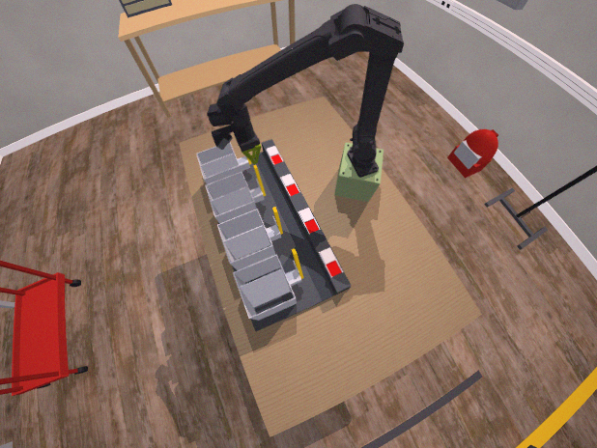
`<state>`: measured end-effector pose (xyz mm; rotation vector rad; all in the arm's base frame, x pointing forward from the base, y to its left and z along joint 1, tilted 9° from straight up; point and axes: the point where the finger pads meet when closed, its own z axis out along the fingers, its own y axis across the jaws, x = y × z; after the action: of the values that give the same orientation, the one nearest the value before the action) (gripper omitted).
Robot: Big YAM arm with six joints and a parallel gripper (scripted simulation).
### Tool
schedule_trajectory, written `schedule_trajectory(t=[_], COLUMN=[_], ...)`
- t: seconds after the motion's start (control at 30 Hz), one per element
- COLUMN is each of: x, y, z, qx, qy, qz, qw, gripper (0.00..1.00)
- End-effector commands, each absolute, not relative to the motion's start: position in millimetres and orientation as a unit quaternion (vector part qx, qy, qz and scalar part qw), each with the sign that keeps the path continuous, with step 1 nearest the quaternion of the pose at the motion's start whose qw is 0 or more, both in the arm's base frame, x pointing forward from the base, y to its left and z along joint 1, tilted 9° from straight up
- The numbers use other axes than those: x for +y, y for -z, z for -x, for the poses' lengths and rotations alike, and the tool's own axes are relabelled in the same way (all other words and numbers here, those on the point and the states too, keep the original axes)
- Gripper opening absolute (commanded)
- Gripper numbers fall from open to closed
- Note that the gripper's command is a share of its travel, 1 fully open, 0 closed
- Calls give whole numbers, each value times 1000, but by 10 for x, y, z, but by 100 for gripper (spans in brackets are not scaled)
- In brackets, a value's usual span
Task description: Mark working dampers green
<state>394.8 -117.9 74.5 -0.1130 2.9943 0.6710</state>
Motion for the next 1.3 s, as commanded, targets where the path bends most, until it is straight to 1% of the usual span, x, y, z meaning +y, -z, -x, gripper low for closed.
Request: schedule_trajectory(t=[0.0, 0.2, 0.3, 0.5, 1.07, 1.27], x=[-1337, -1325, -1230, -1209, -938, -747], y=[-995, -1065, -1088, -1105, -1209, -1346], z=[-4147, -4155, -4293, -4377, -4881, -5154], qx=[976, 976, 979, 980, 990, 994], qy=[-204, -201, -188, -178, -122, -84], qz=[47, 51, 49, 49, 42, 38], qw=[60, 65, 64, 69, 63, 56], gripper=[36, 36, 36, 36, 36, 36])
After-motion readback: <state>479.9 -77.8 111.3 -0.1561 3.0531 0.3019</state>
